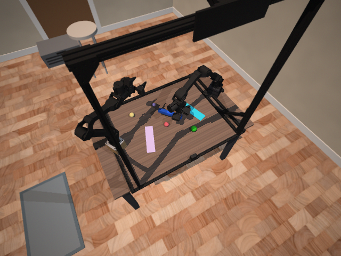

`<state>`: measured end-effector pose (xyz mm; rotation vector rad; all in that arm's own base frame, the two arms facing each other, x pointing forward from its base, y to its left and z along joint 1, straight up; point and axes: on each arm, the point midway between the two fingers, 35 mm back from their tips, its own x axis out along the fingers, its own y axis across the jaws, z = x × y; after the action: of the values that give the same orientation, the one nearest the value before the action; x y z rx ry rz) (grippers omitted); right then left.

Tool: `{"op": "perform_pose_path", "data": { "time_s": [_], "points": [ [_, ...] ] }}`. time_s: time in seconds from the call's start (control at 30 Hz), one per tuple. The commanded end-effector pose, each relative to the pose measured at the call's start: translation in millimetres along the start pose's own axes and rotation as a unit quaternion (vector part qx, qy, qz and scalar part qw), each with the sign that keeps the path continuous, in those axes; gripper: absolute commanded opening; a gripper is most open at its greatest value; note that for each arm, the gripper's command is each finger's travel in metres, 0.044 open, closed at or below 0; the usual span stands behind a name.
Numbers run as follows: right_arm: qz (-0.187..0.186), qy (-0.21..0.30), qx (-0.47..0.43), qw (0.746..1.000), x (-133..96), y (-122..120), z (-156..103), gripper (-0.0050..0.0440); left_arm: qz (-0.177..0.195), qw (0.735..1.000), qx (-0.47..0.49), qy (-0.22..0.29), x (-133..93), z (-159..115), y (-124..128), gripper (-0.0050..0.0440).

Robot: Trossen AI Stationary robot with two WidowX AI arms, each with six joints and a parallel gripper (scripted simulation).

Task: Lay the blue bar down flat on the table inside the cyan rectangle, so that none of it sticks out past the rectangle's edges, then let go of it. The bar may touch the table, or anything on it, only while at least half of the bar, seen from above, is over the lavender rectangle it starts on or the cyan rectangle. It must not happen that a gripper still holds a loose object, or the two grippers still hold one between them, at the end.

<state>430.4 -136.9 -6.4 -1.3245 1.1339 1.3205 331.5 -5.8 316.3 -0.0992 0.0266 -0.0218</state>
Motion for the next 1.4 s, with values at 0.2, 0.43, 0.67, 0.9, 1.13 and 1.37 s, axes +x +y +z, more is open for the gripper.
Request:
{"op": "perform_pose_path", "data": {
  "time_s": [0.2, 0.43, 0.67, 0.9, 1.13, 1.37],
  "points": [
    [0.0, -0.001, 0.002, 1.0, 0, 1, 2, 0.0, 0.01, 0.998, 0.05, -0.038, -16, 7, 5, 0.044],
    [0.0, -0.001, 0.018, 1.0, -2, 6, 16, 0.0, 0.01, 0.998, 0.05, -0.038, -16, 7, 5, 0.044],
    [0.0, -0.001, 0.042, 0.999, -5, 15, 35, 0.0, 0.01, 0.998, 0.05, -0.038, -16, 7, 5, 0.044],
    [0.0, -0.001, 0.059, 0.998, -6, 23, 49, 0.0, 0.01, 0.998, 0.05, -0.038, -16, 7, 5, 0.044],
    [0.0, -0.001, 0.083, 0.997, -8, 35, 68, 0.0, 0.01, 0.998, 0.05, -0.038, -16, 7, 5, 0.044],
    [0.0, -0.001, 0.106, 0.994, -8, 50, 86, 0.0, 0.01, 0.998, 0.05, -0.038, -16, 7, 5, 0.044]
  ]
}}
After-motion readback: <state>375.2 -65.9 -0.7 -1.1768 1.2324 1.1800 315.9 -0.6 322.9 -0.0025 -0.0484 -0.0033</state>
